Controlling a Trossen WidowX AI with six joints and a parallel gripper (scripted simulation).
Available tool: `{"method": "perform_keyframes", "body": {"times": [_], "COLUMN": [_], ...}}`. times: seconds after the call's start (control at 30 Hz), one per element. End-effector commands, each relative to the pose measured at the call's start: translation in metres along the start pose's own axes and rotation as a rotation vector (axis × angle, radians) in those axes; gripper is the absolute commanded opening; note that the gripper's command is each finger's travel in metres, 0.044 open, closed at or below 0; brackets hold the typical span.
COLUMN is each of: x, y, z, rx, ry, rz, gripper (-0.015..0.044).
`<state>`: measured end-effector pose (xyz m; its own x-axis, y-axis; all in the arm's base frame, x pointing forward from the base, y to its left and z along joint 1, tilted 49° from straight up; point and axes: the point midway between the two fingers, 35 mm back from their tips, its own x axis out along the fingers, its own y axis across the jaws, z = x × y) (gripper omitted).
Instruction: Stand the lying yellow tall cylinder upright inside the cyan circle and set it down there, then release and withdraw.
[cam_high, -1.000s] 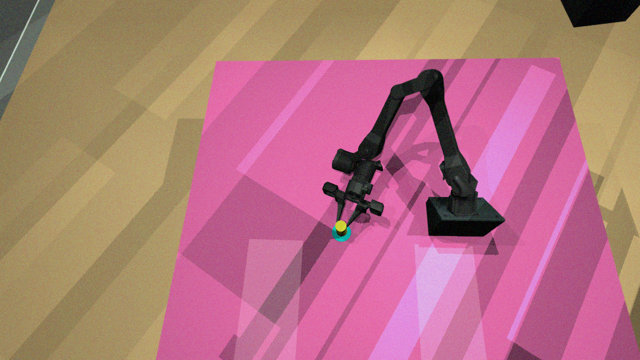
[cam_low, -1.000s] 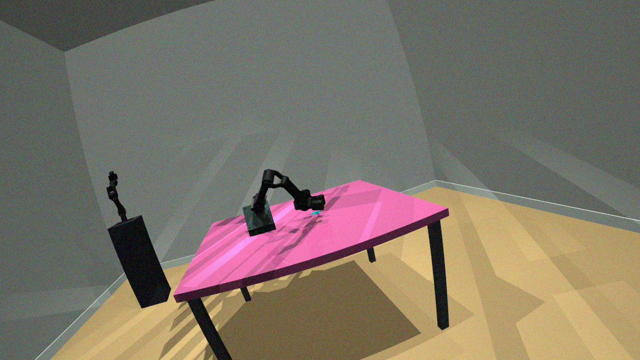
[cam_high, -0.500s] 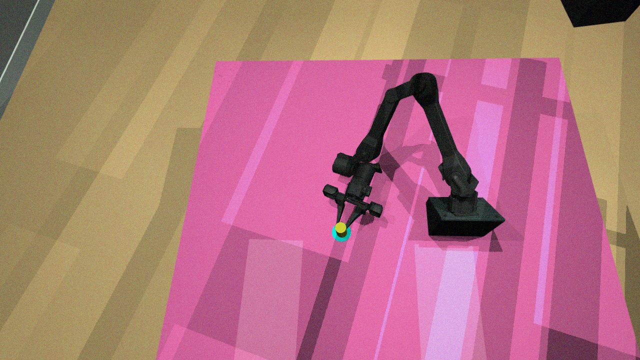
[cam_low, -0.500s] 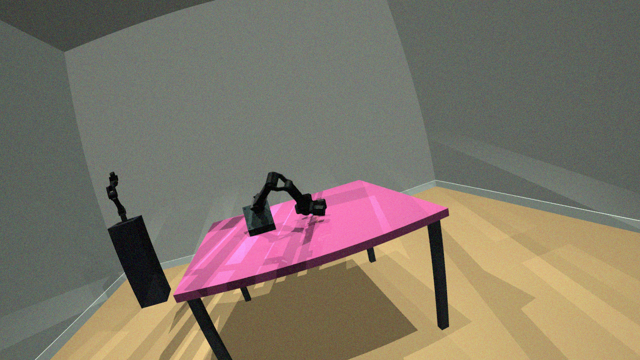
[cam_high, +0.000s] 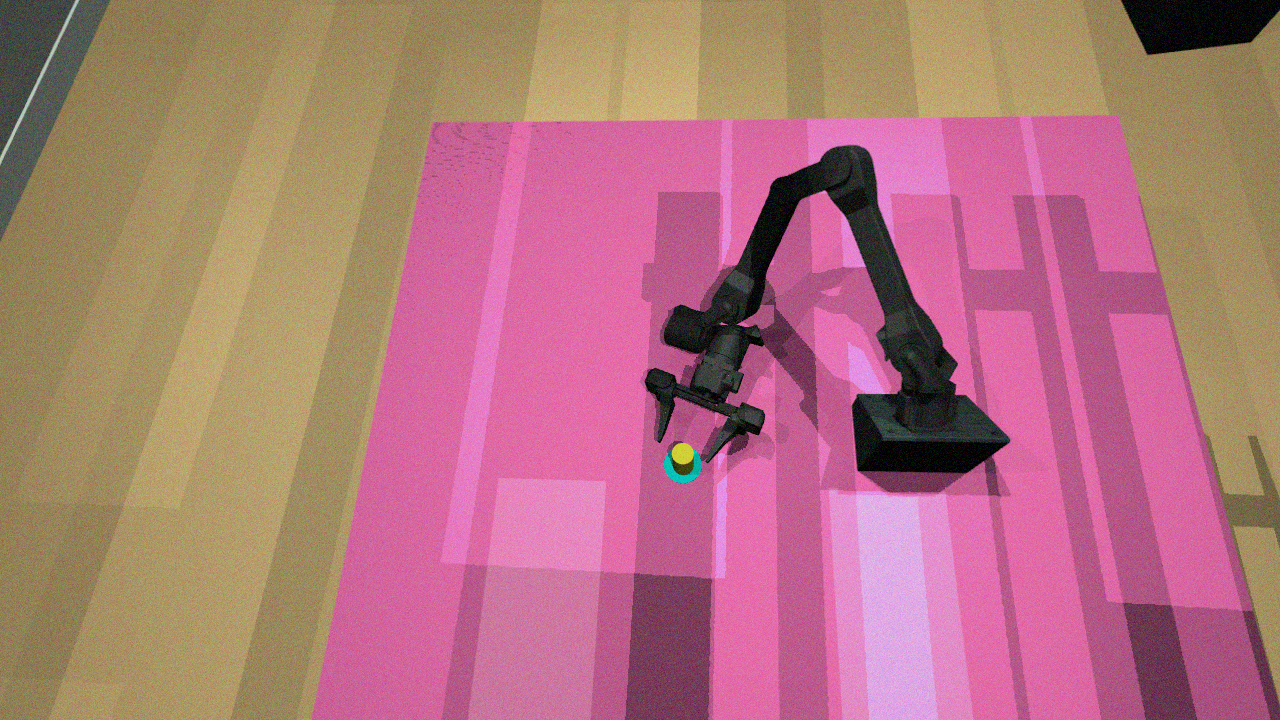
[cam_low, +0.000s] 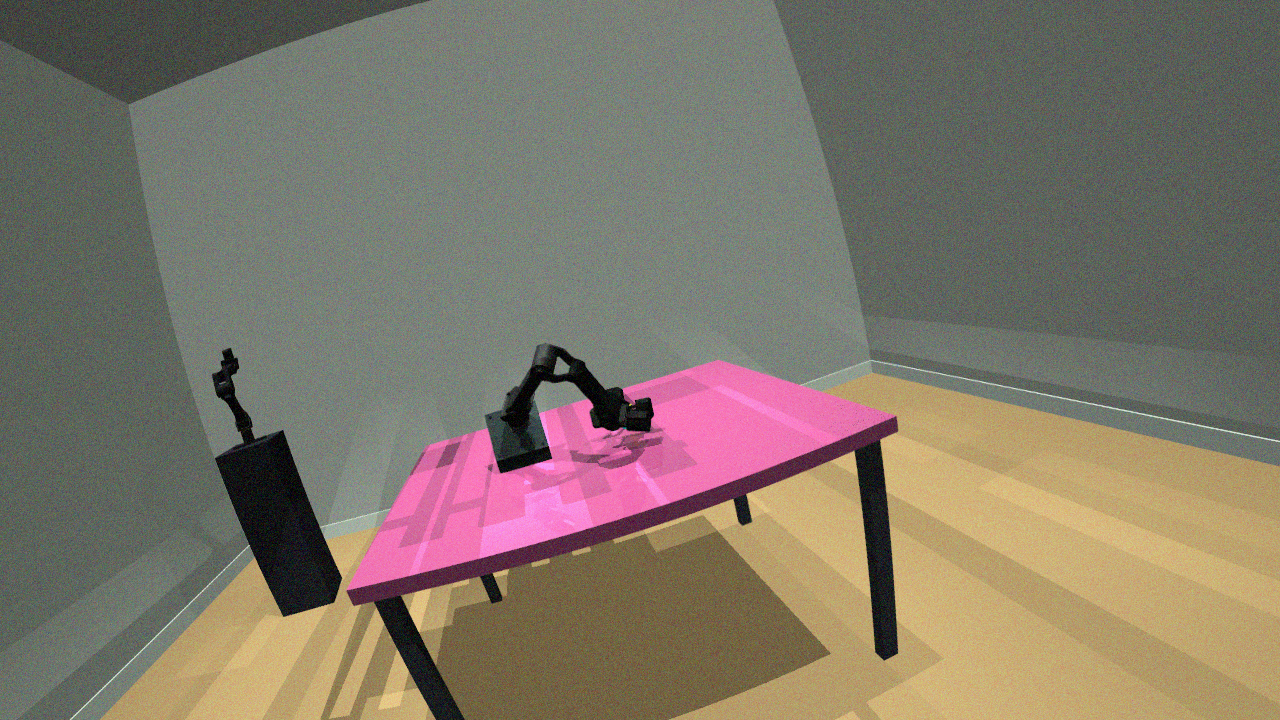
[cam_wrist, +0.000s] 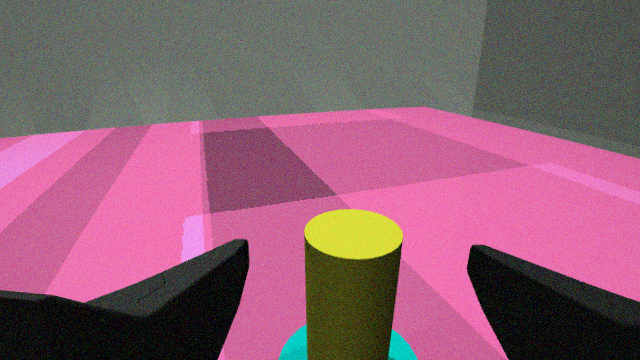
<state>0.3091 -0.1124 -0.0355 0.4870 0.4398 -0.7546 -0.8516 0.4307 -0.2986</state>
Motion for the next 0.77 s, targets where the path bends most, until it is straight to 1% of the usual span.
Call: {"method": "perform_keyframes", "body": {"times": [0.0, 0.1, 0.43, 0.57, 0.63, 0.73], "x": [0.0, 0.0, -0.005, -0.004, 0.007, 0.026], "y": [0.0, -0.001, 0.001, 0.002, 0.005, 0.012], "z": [0.0, 0.006, 0.082, 0.087, 0.087, 0.087], "rx": [-0.005, -0.006, -0.017, -0.009, 0.05, 0.15], "ry": [-0.003, -0.003, -0.012, -0.004, 0.086, 0.324], "rz": [0.0, 0.0, -0.007, 0.001, 0.072, 0.203], "gripper": [0.04, 0.04, 0.04, 0.04, 0.04, 0.04]}}
